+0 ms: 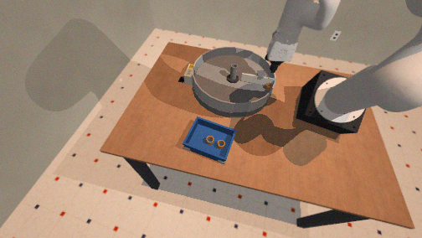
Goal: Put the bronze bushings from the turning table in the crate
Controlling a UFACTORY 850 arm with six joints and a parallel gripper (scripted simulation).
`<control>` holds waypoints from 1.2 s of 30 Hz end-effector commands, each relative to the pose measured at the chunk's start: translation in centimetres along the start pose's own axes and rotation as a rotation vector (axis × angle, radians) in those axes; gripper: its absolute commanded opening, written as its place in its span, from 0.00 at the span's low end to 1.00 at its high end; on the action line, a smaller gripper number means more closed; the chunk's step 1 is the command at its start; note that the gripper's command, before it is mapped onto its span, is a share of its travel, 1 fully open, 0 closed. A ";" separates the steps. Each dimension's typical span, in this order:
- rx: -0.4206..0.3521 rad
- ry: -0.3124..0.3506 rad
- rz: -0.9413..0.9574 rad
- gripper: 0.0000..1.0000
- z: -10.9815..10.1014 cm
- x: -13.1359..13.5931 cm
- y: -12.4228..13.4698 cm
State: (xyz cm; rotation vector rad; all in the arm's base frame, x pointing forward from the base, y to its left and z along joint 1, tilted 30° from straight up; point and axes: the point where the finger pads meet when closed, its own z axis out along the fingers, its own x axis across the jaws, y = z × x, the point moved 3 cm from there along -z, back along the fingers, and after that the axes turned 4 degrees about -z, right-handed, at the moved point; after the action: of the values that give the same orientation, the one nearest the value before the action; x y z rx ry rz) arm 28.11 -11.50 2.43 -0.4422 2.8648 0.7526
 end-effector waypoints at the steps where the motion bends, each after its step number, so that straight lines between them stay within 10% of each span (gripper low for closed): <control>1: 0.003 -0.002 0.000 0.00 0.0 0.0 0.0; 36: 0.002 -0.003 0.000 0.00 1.7 0.0 0.0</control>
State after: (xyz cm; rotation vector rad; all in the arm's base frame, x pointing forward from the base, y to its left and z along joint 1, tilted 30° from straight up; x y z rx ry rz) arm 28.14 -11.21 1.91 -0.4421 2.8634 0.7511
